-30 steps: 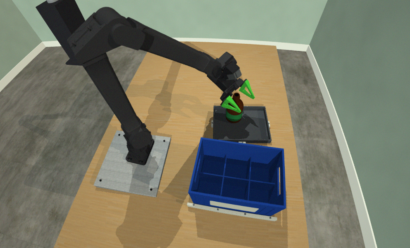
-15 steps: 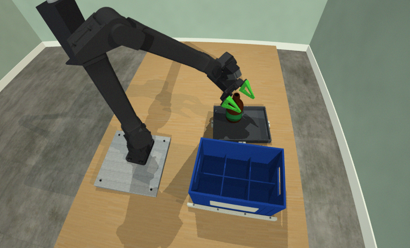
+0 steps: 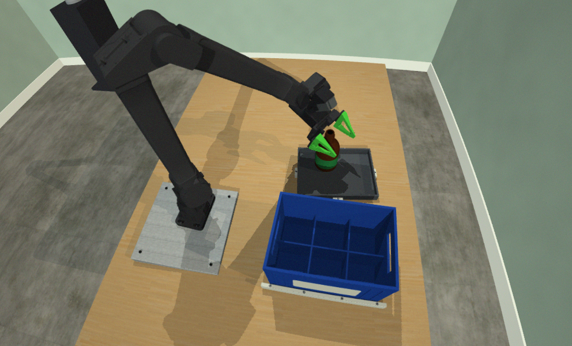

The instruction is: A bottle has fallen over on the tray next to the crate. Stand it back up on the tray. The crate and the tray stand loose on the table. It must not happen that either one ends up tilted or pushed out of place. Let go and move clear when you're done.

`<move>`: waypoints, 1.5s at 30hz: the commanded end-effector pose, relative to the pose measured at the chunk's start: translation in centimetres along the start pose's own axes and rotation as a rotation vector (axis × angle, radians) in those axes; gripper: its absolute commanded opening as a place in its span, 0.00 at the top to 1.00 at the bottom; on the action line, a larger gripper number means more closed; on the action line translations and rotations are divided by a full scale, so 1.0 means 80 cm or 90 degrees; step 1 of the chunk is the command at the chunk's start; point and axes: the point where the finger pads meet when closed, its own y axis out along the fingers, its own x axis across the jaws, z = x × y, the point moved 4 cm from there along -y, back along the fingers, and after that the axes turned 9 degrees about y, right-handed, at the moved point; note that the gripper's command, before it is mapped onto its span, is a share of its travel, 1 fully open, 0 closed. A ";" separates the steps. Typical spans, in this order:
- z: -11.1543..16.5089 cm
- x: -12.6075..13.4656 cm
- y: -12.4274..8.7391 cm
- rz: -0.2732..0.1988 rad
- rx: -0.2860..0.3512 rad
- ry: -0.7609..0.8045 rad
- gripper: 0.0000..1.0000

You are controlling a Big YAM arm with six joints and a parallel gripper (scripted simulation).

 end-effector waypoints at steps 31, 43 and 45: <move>-0.019 0.008 -0.004 -0.004 -0.003 0.014 0.00; -0.041 0.026 -0.012 -0.013 -0.005 0.041 0.00; -0.045 0.027 -0.015 -0.014 -0.005 0.044 0.00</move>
